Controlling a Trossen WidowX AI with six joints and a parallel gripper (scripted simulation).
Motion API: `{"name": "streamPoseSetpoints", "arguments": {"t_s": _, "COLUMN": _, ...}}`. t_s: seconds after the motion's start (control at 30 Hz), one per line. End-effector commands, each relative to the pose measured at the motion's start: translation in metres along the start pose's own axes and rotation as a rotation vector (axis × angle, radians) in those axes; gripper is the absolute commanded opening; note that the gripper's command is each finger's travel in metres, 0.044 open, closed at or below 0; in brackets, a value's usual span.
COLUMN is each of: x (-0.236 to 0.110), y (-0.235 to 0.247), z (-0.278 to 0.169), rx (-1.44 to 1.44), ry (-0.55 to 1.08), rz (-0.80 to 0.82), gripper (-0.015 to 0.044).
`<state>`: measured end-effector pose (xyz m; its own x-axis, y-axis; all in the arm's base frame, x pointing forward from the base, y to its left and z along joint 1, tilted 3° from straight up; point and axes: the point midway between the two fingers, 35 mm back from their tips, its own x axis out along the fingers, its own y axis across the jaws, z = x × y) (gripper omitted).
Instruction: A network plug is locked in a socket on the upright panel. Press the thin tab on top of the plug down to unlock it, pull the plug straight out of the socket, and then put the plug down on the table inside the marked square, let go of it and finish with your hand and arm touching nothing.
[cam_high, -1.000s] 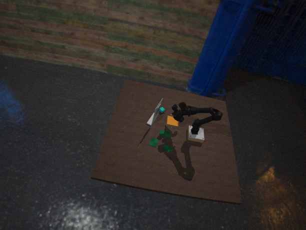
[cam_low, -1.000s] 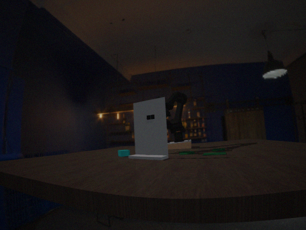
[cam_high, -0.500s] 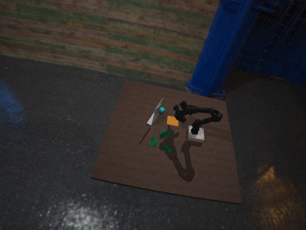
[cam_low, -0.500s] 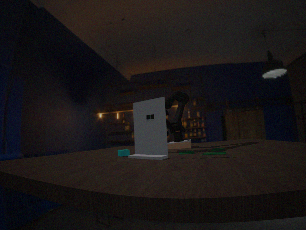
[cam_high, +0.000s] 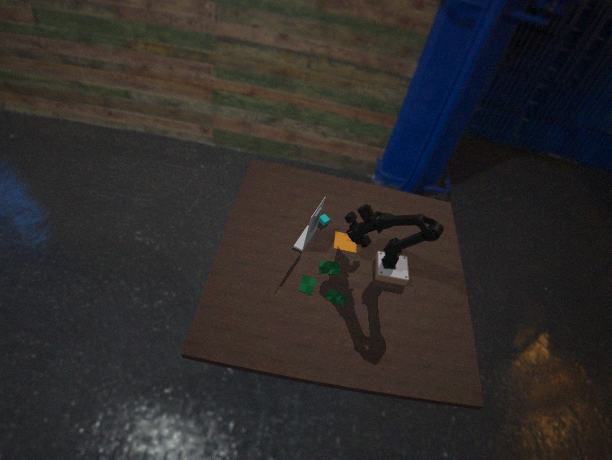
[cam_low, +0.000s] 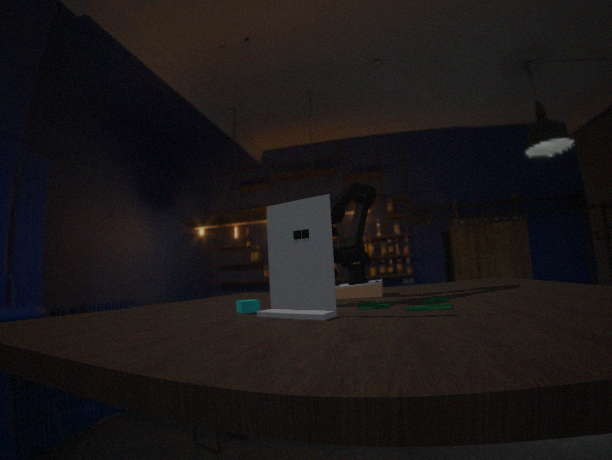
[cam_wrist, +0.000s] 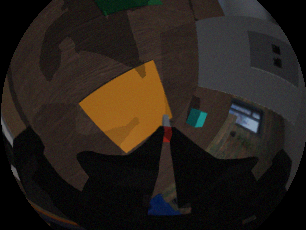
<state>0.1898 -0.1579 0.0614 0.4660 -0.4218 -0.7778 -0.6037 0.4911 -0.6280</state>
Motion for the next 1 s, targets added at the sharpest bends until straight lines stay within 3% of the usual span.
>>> {"name": "streamPoseSetpoints", "arguments": {"t_s": 0.0, "x": 0.006, "y": 0.006, "z": 0.0, "rx": -0.001, "ry": 0.003, "rz": 0.009, "gripper": 0.0}}
{"name": "streamPoseSetpoints", "arguments": {"t_s": 0.97, "x": 0.033, "y": 0.028, "z": -0.001, "rx": -0.01, "ry": 0.013, "rz": 0.012, "gripper": 0.0}}
